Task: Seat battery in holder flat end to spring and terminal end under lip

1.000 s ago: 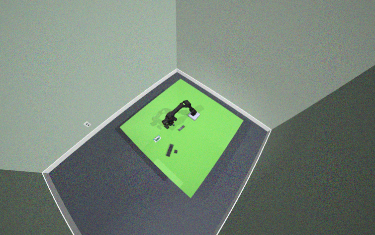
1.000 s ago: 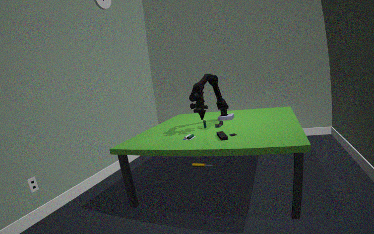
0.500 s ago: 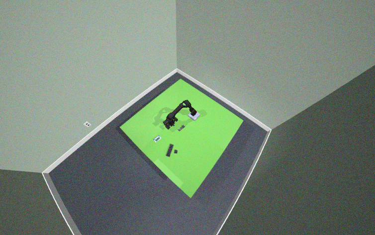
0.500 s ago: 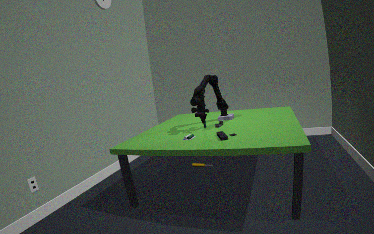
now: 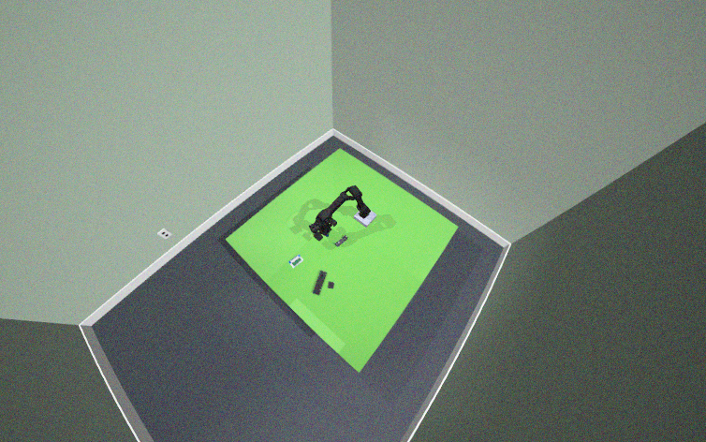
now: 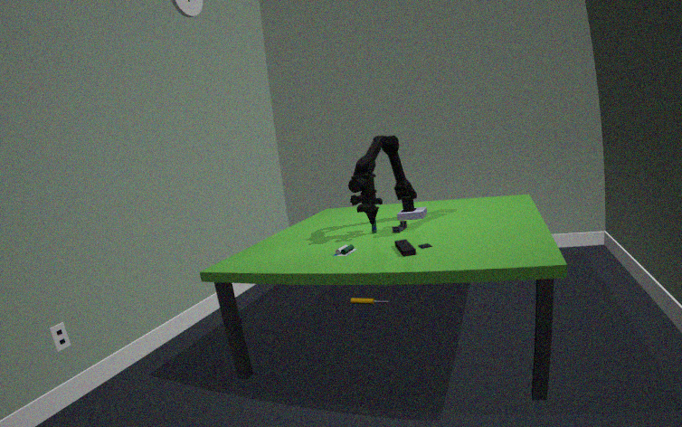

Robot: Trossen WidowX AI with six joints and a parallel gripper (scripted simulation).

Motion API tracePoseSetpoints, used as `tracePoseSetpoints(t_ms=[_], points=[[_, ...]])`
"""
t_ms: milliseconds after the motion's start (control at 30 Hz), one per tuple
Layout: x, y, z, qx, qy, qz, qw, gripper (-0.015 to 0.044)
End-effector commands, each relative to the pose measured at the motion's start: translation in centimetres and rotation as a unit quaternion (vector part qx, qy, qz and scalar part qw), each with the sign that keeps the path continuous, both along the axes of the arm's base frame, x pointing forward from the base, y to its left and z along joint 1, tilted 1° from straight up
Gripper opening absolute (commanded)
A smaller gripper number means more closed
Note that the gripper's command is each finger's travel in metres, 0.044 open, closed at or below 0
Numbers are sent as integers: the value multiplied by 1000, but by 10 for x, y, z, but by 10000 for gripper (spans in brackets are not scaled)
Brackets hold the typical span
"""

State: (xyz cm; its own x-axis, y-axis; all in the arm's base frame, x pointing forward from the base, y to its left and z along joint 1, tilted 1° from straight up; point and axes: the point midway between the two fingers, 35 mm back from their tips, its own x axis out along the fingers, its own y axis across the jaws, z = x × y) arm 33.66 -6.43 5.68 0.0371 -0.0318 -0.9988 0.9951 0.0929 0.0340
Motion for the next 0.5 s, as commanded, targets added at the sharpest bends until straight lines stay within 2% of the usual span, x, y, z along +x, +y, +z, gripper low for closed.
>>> tracePoseSetpoints(t_ms=[0,467], points=[[-7,0,-1,2,1,2,1000,0],[-29,-1,-3,2,2,2,1000,0]])
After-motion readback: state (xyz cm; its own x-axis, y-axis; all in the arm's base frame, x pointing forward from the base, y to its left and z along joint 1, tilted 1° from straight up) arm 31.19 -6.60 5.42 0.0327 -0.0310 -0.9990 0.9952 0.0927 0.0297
